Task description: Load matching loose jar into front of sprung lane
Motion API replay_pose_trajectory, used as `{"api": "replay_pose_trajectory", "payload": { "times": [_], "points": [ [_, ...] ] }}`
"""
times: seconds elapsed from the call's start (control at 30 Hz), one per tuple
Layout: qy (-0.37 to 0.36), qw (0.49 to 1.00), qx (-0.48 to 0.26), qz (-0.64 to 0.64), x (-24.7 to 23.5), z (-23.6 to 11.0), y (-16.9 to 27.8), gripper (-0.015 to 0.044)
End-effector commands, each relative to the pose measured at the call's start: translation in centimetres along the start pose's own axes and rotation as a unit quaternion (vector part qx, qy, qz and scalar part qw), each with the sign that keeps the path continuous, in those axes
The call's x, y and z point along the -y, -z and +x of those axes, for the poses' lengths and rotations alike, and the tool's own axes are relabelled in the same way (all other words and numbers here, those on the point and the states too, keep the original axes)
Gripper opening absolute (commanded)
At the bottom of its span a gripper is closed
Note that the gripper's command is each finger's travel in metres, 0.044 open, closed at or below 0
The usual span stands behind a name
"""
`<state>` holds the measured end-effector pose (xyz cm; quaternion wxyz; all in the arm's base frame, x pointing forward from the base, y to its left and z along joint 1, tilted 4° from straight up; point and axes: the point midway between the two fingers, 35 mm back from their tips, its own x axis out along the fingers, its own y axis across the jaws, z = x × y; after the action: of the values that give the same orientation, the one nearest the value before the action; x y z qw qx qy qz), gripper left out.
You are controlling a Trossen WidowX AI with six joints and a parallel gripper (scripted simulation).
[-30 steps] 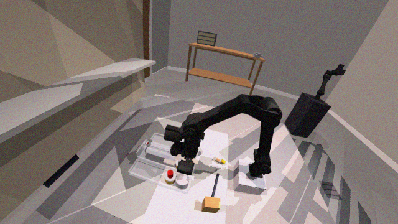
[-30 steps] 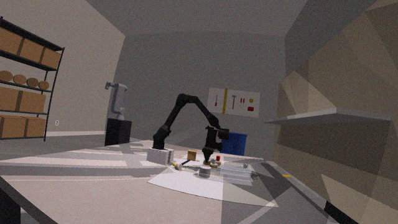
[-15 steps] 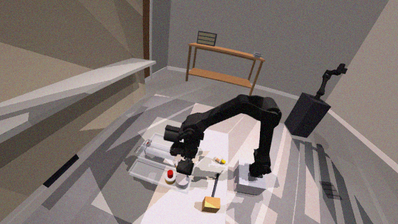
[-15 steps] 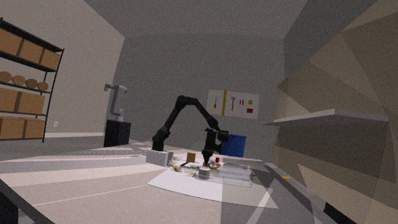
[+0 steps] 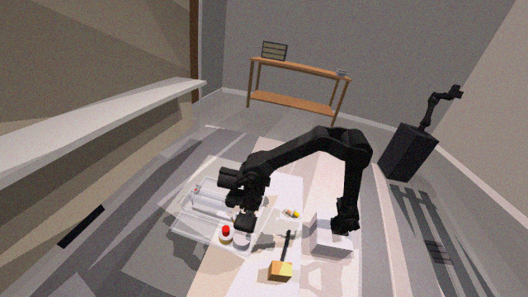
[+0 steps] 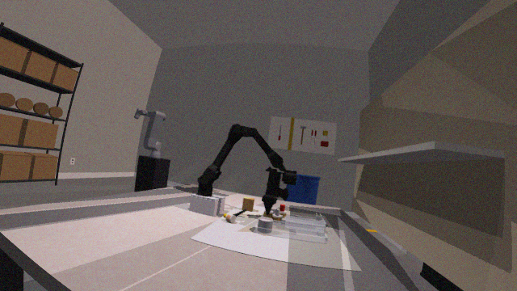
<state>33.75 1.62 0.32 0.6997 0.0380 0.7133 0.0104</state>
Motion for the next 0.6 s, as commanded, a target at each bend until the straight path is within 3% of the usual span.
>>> {"api": "replay_pose_trajectory", "payload": {
  "times": [0.0,0.57],
  "points": [
    [-0.001,1.000,0.014,-0.003,-0.06,0.03,-0.69,0.0000],
    [-0.001,1.000,0.013,-0.003,-0.06,0.57,-0.60,0.0000]
  ]
}}
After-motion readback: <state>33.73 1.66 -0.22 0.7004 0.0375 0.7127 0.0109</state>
